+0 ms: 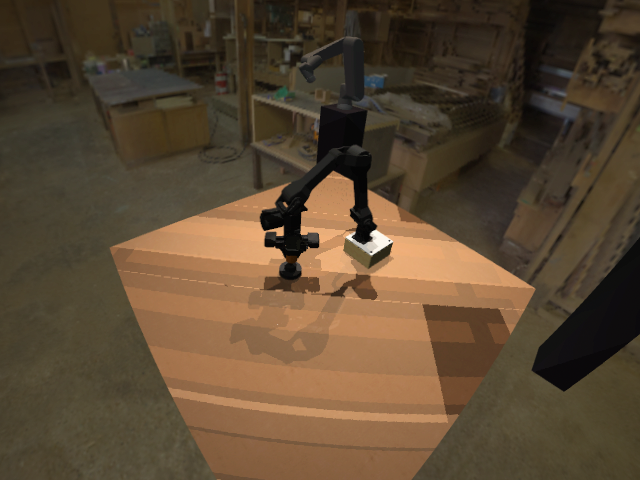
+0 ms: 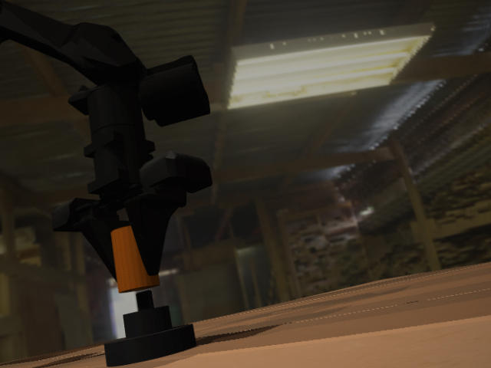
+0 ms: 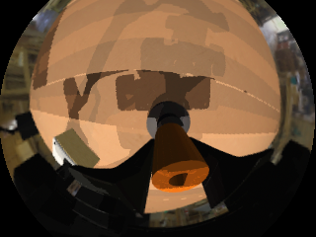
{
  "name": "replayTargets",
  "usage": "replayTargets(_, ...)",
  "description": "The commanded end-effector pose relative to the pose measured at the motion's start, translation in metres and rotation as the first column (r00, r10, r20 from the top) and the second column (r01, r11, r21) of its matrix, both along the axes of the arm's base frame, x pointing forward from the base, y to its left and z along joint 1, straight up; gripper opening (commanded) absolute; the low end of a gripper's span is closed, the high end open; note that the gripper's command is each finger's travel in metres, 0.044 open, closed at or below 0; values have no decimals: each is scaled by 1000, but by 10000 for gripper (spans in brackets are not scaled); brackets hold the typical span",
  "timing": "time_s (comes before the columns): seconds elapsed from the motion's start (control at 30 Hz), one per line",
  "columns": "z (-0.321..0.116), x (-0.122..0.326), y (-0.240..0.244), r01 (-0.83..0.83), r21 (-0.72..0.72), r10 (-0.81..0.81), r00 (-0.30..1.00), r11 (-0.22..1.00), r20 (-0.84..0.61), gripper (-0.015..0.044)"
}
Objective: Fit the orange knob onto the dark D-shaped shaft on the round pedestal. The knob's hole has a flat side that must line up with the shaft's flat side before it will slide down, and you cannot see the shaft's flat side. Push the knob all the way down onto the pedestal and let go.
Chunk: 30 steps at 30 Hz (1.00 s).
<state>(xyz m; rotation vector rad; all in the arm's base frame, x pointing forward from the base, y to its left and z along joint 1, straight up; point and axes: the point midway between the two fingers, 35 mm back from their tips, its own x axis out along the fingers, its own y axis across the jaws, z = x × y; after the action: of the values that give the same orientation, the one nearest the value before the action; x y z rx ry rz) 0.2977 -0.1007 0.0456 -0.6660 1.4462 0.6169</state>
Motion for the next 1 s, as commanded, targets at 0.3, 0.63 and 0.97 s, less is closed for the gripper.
replayTargets(0.3, 0, 5, -3, -115, -3, 115, 993, 993, -1, 0)
replayTargets(0.63, -4, 5, -3, -115, -3, 115, 993, 993, -1, 0)
replayTargets(0.97, -4, 2, -1, -115, -3, 115, 993, 993, -1, 0)
